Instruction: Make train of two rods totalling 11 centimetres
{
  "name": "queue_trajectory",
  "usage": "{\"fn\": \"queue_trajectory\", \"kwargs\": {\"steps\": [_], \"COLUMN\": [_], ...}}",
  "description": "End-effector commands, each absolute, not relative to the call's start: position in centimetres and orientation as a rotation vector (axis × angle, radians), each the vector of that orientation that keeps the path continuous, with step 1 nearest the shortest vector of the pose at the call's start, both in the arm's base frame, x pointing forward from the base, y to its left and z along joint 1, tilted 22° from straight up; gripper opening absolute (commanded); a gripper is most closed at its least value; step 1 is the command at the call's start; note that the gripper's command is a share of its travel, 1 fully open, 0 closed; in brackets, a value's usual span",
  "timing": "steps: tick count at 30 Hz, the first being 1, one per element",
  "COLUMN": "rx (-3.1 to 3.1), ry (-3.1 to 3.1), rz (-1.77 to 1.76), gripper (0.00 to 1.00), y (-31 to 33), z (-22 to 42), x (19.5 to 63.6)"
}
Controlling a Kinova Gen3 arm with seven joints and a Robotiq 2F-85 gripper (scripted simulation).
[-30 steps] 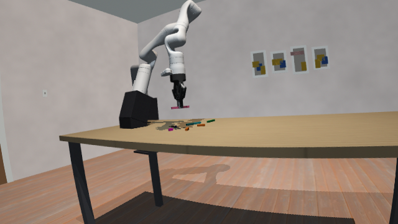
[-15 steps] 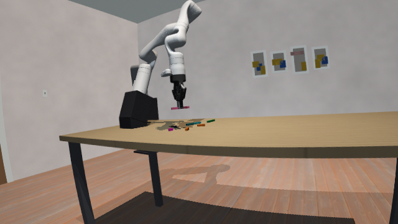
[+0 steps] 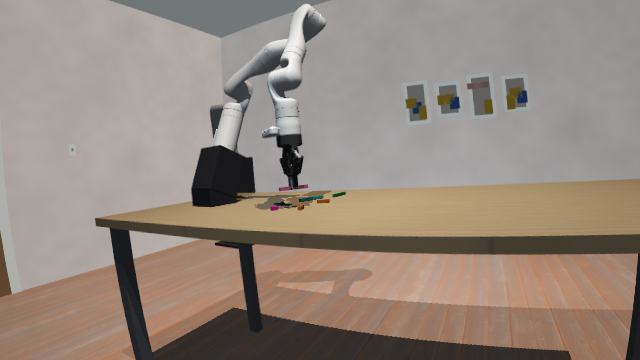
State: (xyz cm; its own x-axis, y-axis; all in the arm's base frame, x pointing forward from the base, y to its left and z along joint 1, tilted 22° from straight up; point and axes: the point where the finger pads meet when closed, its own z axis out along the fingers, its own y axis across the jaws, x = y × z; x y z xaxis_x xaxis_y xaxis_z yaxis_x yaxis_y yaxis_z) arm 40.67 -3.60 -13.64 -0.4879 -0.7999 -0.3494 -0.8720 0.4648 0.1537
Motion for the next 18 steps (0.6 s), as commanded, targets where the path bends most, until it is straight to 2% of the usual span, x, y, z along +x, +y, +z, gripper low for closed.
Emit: {"fn": "queue_trajectory", "kwargs": {"steps": [1,18], "rx": [-1.446,-1.446], "ry": [2.493,2.492], "rz": [0.457,0.458], "gripper": [0.05,0.05], "y": [-3.5,-2.6], "z": [-15.4,-17.7], "x": [40.5,40.5]}}
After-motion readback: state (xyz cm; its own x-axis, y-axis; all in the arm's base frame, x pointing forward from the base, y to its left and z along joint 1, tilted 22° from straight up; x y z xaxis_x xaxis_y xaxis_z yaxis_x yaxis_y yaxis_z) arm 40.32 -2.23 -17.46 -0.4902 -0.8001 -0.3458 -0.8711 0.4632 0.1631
